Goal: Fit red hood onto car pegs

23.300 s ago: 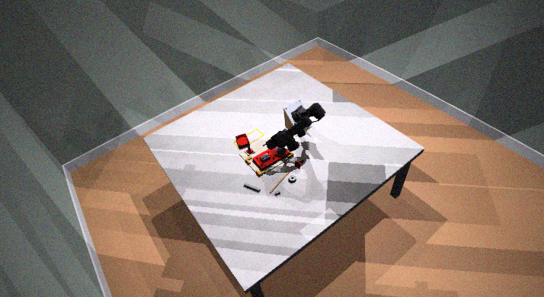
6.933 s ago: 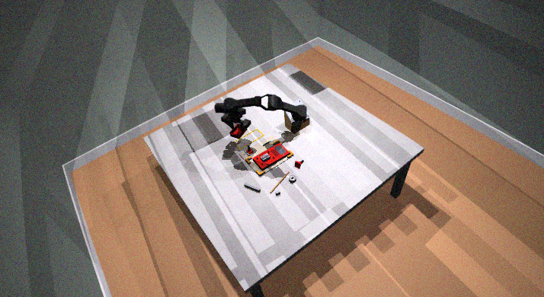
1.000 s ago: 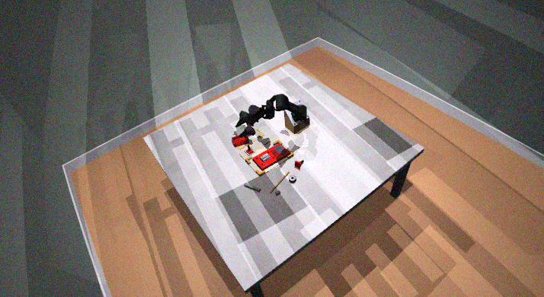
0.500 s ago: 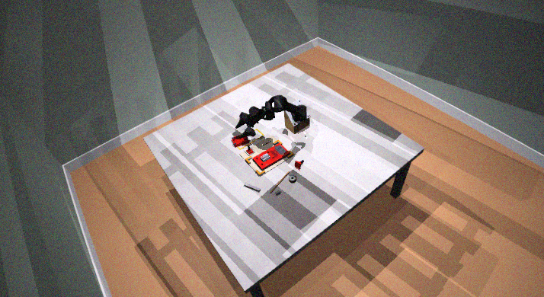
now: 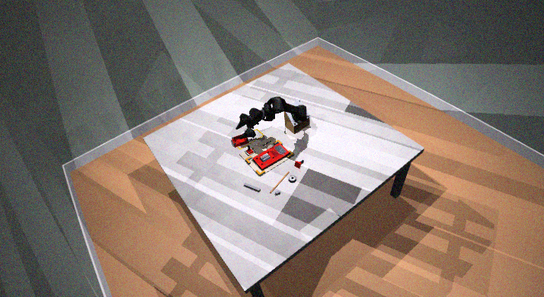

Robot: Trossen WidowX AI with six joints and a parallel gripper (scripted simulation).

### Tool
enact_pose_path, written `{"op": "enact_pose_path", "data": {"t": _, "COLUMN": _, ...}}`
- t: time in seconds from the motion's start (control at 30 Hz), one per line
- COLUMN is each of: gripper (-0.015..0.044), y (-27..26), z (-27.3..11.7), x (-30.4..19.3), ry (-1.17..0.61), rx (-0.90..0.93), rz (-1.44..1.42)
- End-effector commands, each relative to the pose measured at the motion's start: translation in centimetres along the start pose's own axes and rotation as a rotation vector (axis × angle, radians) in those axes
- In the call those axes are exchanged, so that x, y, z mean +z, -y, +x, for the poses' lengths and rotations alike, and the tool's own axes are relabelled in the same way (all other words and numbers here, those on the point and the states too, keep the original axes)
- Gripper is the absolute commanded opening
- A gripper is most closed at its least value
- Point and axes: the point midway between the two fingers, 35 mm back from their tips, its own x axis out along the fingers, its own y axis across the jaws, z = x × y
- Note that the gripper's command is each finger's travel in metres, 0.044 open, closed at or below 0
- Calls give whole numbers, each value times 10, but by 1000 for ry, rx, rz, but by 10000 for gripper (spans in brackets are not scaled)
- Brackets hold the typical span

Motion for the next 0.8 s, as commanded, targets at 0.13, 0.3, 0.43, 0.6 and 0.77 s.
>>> {"op": "enact_pose_path", "data": {"t": 0.13, "gripper": 440, "y": -1, "z": 4, "x": -6, "ry": -4, "rx": 0, "rz": 3}}
{"op": "enact_pose_path", "data": {"t": 0.3, "gripper": 440, "y": -1, "z": 5, "x": -9, "ry": -3, "rx": 0, "rz": 2}}
{"op": "enact_pose_path", "data": {"t": 0.43, "gripper": 440, "y": -1, "z": 7, "x": -11, "ry": -3, "rx": 1, "rz": 2}}
{"op": "enact_pose_path", "data": {"t": 0.6, "gripper": 440, "y": -1, "z": 8, "x": -13, "ry": -2, "rx": 1, "rz": 2}}
{"op": "enact_pose_path", "data": {"t": 0.77, "gripper": 440, "y": -1, "z": 10, "x": -16, "ry": -1, "rx": 2, "rz": 1}}
